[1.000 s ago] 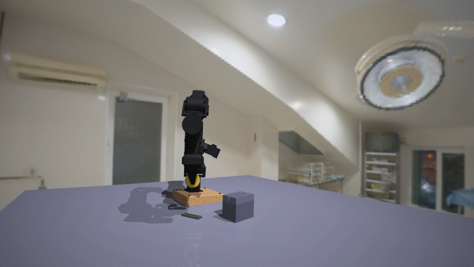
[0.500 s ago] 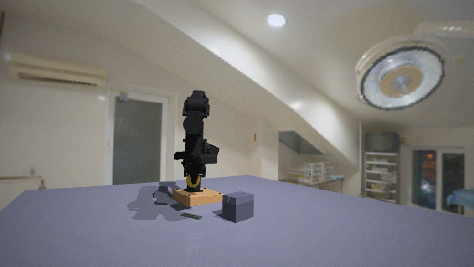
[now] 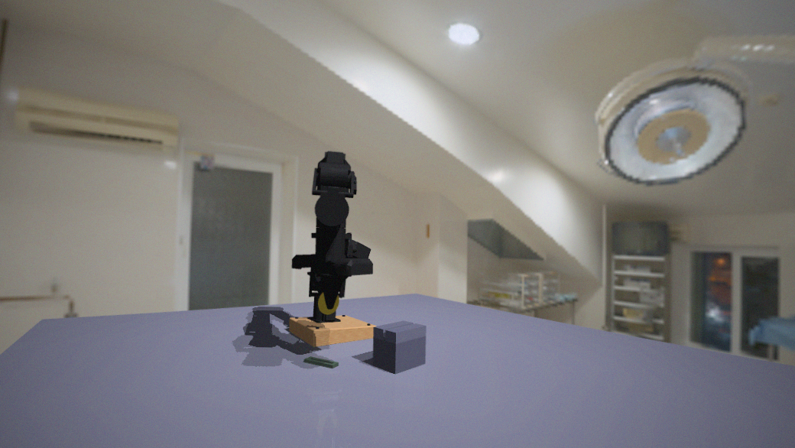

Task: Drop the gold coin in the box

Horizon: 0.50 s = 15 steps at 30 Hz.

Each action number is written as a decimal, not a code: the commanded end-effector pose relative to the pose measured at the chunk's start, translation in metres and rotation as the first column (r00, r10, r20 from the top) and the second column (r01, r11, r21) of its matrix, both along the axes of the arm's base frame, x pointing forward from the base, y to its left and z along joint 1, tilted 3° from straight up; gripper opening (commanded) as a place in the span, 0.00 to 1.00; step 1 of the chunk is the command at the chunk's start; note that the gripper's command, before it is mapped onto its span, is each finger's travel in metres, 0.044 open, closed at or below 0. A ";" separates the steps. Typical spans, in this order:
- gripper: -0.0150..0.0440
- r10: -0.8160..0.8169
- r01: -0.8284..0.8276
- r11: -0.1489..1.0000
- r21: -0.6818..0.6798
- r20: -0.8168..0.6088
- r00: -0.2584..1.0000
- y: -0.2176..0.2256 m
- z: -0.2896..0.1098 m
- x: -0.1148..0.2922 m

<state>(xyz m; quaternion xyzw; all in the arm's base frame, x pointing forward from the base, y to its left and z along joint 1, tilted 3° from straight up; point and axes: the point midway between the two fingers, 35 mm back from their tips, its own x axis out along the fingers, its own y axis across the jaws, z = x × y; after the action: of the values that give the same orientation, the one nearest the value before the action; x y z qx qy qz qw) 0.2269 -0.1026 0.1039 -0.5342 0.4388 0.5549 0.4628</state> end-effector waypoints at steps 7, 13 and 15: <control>0.25 0.001 -0.001 1.000 -0.004 0.003 1.000 0.014 0.003 0.017; 0.25 -0.002 0.002 1.000 -0.002 0.005 1.000 0.024 0.004 0.027; 0.25 -0.003 0.003 1.000 -0.002 0.005 1.000 0.028 0.004 0.030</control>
<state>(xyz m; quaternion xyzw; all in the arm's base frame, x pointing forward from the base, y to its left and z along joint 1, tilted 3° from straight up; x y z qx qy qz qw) 0.2513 -0.0794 0.1066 -0.5362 0.4382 0.5543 0.4617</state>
